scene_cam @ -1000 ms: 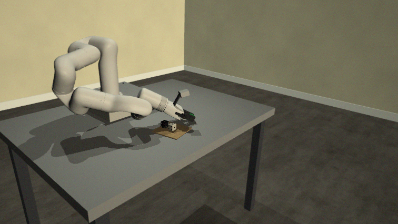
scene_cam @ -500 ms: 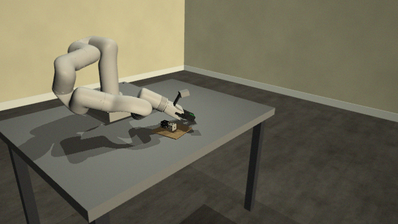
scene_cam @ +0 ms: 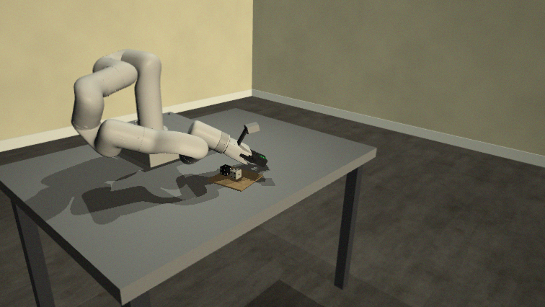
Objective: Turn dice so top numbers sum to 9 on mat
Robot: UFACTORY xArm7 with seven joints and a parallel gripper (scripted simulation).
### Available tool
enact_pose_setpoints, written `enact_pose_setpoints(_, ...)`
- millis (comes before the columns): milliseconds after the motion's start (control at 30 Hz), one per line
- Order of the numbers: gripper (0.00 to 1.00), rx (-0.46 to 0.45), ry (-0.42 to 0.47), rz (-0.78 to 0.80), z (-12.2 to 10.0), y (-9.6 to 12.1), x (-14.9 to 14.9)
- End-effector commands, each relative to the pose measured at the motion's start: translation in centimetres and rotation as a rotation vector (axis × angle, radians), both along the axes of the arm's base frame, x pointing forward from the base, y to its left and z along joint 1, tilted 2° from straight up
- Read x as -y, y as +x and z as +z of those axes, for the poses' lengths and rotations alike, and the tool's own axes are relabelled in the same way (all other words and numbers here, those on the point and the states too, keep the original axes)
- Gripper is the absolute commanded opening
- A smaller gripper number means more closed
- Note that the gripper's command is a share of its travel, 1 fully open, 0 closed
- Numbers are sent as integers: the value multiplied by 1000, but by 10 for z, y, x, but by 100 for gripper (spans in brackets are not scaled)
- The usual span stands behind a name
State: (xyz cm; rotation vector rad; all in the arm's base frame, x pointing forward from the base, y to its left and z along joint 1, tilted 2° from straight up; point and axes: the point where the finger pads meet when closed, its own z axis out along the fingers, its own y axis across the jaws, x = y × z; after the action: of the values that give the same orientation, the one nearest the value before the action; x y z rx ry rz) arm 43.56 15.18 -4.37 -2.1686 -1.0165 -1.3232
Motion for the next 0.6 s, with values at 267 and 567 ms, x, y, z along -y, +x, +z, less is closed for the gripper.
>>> enact_pose_setpoints(267, 35, 3, 1, 1, 2, 0, 0)
enact_pose_setpoints(567, 43, 3, 1, 1, 2, 0, 0)
